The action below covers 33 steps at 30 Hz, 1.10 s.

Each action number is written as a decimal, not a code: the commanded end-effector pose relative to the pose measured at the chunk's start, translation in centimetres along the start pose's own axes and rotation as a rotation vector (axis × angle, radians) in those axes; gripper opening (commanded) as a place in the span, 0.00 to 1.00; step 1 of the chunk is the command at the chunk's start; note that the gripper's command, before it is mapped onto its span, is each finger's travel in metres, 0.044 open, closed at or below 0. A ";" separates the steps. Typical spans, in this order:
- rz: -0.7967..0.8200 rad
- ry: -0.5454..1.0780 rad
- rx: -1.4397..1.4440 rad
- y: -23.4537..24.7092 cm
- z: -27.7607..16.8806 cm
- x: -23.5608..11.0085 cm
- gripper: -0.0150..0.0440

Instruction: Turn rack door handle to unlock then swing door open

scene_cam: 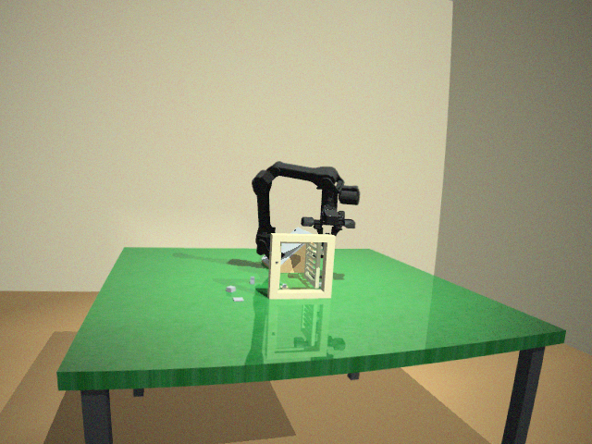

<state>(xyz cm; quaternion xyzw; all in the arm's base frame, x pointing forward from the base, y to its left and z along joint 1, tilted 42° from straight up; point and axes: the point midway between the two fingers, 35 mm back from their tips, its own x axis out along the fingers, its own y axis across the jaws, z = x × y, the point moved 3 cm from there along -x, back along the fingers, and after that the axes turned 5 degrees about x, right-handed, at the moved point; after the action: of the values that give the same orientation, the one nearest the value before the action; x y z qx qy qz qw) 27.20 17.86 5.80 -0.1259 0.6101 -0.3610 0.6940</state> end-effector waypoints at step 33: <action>0.072 -0.038 -0.022 -0.3 -0.2 -4.5 0.75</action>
<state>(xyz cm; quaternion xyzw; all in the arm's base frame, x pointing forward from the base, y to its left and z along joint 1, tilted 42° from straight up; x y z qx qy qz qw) 27.08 20.03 8.57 -0.1202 0.6039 -0.3367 0.7124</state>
